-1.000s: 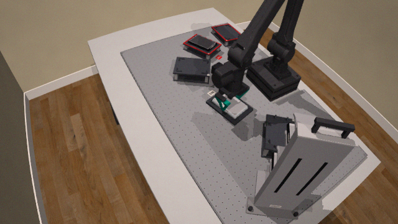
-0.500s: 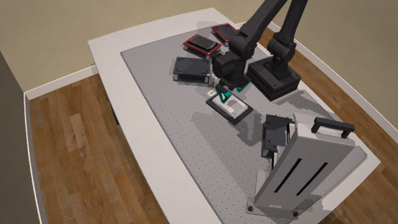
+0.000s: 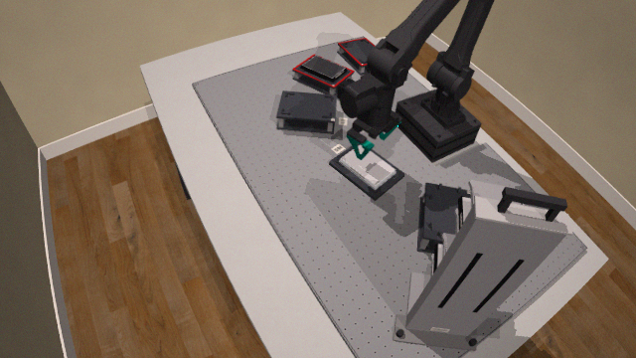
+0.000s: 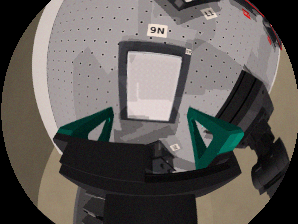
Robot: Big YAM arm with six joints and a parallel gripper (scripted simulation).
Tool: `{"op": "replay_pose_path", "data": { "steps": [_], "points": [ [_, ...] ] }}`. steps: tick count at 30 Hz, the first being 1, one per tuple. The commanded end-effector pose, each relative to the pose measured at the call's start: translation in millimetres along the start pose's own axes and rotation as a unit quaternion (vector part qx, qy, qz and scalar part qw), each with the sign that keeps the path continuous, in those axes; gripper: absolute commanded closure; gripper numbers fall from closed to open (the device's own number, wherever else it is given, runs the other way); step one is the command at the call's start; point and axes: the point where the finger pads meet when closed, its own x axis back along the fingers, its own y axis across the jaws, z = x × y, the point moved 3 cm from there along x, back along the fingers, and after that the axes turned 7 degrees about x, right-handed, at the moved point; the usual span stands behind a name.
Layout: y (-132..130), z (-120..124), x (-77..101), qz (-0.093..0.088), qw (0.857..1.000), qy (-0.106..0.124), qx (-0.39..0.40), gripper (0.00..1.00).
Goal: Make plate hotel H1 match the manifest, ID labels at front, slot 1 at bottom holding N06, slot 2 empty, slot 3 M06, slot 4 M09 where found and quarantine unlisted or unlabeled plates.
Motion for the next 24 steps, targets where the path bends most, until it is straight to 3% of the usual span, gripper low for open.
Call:
{"op": "replay_pose_path", "data": {
  "steps": [1, 10, 24],
  "points": [
    [6.3, -2.9, 6.8, -0.007, 0.999, -0.004, 0.05, 0.0],
    [6.7, -3.0, 7.6, -0.009, 0.993, -0.005, 0.12, 0.0],
    [6.9, -3.0, 7.7, -0.008, 0.971, -0.006, 0.238, 0.0]
  ]
}}
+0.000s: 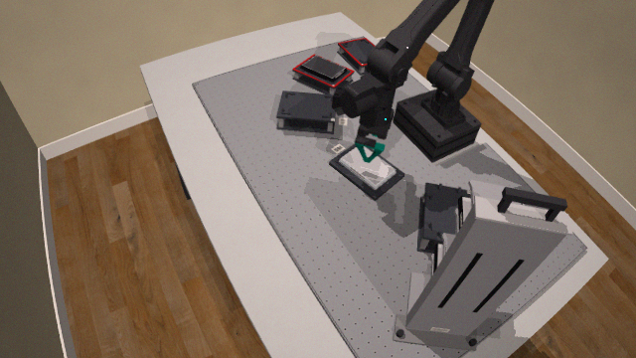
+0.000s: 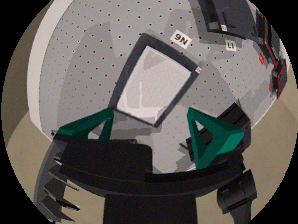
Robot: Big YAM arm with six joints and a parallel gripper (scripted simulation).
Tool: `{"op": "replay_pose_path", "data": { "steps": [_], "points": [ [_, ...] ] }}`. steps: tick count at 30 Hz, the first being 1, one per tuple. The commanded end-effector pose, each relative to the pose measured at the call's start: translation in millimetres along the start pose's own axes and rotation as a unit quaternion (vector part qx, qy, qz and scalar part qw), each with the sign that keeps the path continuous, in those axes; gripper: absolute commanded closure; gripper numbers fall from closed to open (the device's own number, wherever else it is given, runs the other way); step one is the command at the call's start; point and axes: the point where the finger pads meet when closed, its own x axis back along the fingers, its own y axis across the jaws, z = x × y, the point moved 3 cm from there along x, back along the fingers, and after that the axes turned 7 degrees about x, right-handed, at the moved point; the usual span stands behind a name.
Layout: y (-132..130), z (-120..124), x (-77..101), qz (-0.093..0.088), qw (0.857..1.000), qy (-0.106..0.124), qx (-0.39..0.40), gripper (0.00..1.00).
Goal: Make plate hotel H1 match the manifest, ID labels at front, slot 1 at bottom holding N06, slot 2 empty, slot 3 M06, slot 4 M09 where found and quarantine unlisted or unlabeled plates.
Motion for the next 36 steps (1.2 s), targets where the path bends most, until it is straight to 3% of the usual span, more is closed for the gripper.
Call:
{"op": "replay_pose_path", "data": {
  "steps": [1, 16, 36],
  "points": [
    [5.2, -5.6, 7.9, -0.007, 0.999, -0.008, 0.045, 0.0],
    [5.4, -5.7, 8.0, -0.007, 0.985, -0.009, 0.174, 0.0],
    [5.6, -5.8, 8.1, -0.005, 0.938, -0.01, 0.346, 0.0]
  ]
}}
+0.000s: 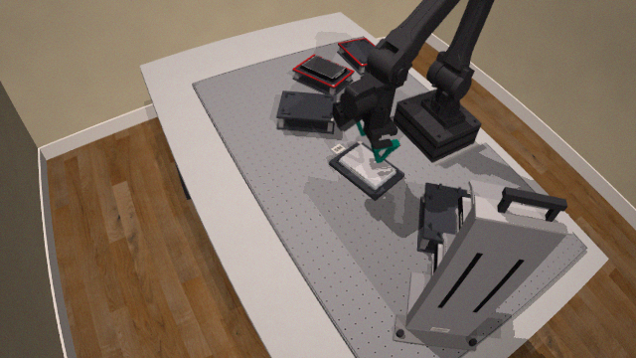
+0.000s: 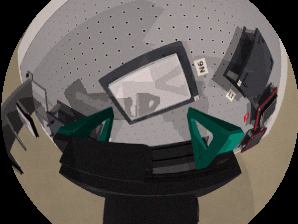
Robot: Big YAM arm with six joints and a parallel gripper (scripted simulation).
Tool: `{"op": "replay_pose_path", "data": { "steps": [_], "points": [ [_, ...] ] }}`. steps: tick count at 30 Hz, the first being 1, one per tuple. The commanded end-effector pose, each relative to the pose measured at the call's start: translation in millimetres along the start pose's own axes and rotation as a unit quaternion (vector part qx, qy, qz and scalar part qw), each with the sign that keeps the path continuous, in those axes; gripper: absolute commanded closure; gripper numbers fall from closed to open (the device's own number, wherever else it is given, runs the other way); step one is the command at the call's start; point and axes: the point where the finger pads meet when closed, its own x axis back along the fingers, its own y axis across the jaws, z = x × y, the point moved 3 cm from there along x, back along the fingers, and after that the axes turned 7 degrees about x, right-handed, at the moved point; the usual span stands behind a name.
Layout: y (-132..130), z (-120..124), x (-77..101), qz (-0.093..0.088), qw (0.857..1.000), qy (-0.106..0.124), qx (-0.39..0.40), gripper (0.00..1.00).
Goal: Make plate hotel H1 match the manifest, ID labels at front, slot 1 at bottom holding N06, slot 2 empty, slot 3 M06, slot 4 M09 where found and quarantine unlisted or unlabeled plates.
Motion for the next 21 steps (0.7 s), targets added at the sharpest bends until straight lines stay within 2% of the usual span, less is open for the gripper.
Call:
{"op": "replay_pose_path", "data": {
  "steps": [1, 12, 14, 21],
  "points": [
    [1.2, -8.0, 8.2, -0.002, 0.999, -0.011, 0.049, 0.0],
    [1.3, -8.0, 8.2, -0.001, 0.987, -0.012, 0.158, 0.0],
    [1.3, -8.0, 8.2, -0.001, 0.987, -0.012, 0.158, 0.0],
    [1.3, -8.0, 8.2, 0.0, 0.974, -0.012, 0.227, 0.0]
  ]
}}
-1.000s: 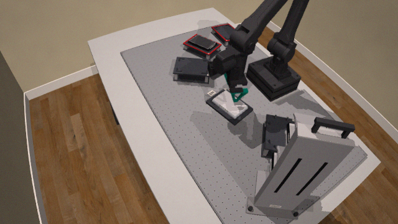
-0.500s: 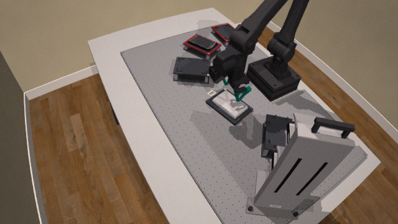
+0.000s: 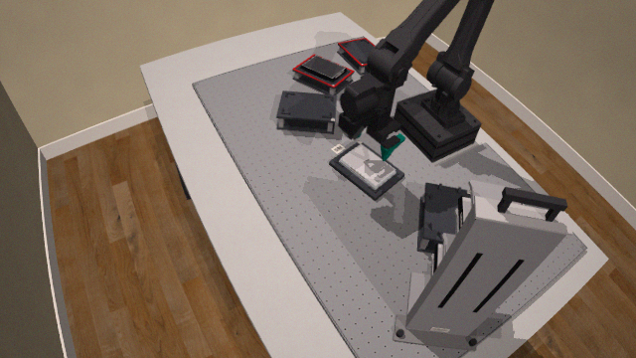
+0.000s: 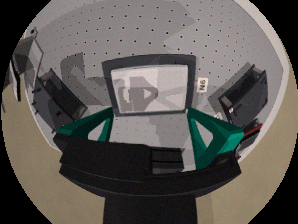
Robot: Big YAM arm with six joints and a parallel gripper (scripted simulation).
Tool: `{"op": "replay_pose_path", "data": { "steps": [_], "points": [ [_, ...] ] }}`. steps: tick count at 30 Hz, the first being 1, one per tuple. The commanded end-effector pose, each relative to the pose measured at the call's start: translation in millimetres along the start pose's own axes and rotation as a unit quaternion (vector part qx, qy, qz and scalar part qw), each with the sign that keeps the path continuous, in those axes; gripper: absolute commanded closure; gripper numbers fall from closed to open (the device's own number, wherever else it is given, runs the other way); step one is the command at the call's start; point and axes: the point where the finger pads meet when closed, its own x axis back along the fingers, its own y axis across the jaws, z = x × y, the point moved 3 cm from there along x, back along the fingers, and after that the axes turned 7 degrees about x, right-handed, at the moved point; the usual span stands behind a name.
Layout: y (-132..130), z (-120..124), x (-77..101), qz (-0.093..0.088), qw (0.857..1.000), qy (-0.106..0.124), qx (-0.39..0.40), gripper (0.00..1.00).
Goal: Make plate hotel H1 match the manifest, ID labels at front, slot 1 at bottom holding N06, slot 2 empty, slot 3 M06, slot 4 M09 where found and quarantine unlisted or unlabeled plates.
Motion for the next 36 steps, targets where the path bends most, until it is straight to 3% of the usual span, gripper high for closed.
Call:
{"op": "replay_pose_path", "data": {
  "steps": [1, 11, 27, 36],
  "points": [
    [-1.7, -7.9, 8.2, 0.002, 0.998, -0.011, 0.054, 0.0],
    [-1.7, -7.9, 8.2, 0.003, 0.991, -0.011, 0.134, 0.0],
    [-1.5, -7.8, 8.1, 0.004, 0.963, -0.011, 0.271, 0.0],
    [-1.4, -7.6, 8.0, 0.005, 0.927, -0.01, 0.375, 0.0]
  ]
}}
